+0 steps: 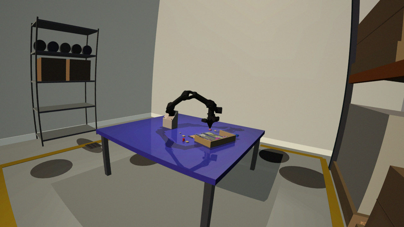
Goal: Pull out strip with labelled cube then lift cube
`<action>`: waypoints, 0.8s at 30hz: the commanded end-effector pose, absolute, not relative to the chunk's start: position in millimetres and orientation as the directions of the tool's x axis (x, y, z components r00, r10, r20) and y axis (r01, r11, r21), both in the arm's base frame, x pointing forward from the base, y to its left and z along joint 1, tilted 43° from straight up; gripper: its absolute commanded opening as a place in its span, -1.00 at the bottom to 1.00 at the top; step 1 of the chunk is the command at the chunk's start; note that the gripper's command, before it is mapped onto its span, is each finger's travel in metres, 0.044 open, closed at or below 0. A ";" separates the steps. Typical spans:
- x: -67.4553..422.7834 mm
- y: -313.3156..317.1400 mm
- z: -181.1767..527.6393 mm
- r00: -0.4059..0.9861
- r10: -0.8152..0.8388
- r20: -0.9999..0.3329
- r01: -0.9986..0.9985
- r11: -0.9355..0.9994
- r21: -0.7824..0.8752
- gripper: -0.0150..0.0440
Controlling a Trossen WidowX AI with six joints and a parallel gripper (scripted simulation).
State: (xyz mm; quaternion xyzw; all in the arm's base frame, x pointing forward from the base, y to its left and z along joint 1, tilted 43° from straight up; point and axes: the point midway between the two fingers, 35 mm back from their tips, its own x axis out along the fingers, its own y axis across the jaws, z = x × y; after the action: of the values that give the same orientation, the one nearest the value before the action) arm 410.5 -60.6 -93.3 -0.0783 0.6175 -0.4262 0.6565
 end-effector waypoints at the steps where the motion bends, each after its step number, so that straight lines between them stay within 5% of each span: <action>1: 407.3 -65.0 -99.9 -0.131 -0.659 -0.740 0.452 0.625 -0.637 -0.49; 24: 398.6 -89.8 -127.3 -0.132 -0.661 -0.738 0.451 0.623 -0.639 -0.49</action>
State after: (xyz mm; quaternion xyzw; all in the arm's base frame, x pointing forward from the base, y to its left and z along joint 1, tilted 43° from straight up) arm 402.4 -86.6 -122.9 -0.0790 0.6178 -0.4267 0.6558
